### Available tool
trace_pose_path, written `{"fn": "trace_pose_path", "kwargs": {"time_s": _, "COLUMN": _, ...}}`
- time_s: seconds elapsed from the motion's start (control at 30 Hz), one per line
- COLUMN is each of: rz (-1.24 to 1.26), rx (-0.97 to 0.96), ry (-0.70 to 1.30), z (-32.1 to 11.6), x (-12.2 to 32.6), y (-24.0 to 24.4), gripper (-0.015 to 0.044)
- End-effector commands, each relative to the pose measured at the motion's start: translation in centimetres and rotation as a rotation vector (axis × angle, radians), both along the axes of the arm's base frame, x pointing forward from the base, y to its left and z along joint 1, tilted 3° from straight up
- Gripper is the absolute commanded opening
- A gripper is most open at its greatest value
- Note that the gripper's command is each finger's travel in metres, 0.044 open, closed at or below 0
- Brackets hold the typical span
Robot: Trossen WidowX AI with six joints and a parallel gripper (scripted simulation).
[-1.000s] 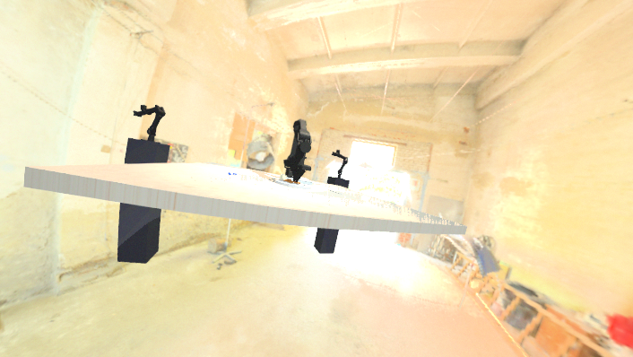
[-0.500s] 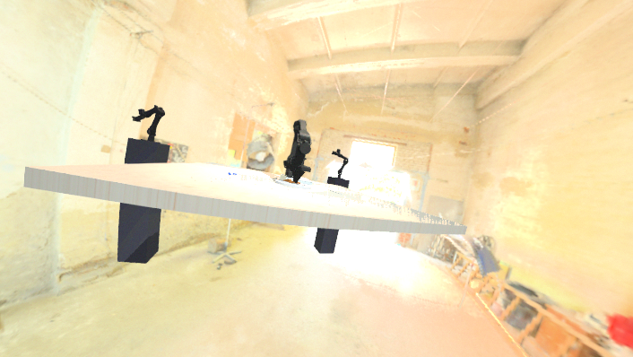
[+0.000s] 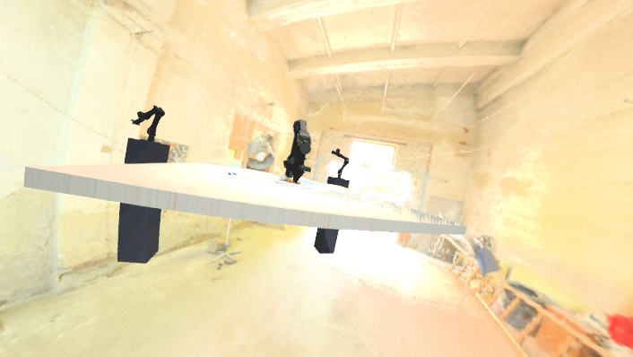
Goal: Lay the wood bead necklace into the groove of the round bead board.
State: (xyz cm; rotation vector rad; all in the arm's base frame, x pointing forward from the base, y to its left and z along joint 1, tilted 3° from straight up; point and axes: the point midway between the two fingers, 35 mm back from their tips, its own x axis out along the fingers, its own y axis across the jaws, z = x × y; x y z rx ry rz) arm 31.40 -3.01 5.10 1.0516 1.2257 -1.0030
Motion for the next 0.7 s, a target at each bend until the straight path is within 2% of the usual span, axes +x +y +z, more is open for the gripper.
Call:
{"fn": "trace_pose_path", "kwargs": {"time_s": 0.0, "rz": 0.0, "rx": 0.0, "ry": 0.0, "z": 0.0, "x": 0.0, "y": 0.0, "gripper": 0.0}}
{"fn": "trace_pose_path", "kwargs": {"time_s": 0.67, "rz": -0.005, "rx": -0.004, "ry": 0.003, "z": 0.8, "x": 0.9, "y": 0.2, "gripper": 0.0}}
